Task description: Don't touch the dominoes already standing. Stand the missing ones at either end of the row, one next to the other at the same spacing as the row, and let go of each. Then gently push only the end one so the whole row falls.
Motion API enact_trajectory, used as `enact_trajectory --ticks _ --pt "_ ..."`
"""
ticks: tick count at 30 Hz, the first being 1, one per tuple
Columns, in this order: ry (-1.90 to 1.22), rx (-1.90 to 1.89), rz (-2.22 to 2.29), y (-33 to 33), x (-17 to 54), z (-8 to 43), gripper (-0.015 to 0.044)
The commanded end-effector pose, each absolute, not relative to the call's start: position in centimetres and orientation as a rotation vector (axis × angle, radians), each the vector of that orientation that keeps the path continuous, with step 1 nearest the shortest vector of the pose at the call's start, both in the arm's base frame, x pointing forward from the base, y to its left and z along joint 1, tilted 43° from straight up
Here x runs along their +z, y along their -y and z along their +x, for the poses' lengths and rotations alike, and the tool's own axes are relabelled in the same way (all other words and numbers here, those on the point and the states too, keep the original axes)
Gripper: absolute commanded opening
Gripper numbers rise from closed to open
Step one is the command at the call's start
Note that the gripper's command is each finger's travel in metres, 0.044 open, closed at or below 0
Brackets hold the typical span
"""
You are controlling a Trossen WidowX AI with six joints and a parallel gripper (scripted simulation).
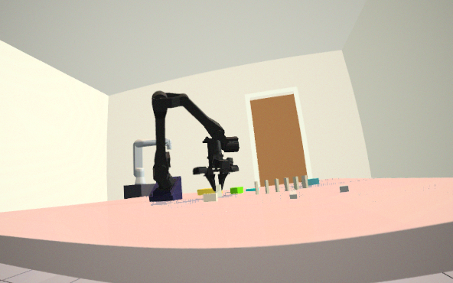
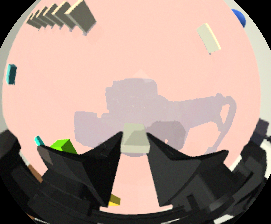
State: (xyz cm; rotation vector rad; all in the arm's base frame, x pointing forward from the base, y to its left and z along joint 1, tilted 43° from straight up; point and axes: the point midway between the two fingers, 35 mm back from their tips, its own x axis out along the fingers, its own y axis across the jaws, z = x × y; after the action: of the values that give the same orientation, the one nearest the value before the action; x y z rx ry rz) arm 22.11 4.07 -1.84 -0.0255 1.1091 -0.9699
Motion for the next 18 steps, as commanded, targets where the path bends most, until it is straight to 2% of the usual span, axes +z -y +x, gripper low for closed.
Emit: enact_trajectory --ticks 1,8,18 --pt "-1.106 -0.966 -0.033 -4.0 -1.8 22.2 0.0107" --pt "-1.122 -0.898 -0.015 -6.0 -1.5 22.8 0.0107" --pt "-1.123 -0.943 -0.017 -11.5 5.1 21.8 0.0107"
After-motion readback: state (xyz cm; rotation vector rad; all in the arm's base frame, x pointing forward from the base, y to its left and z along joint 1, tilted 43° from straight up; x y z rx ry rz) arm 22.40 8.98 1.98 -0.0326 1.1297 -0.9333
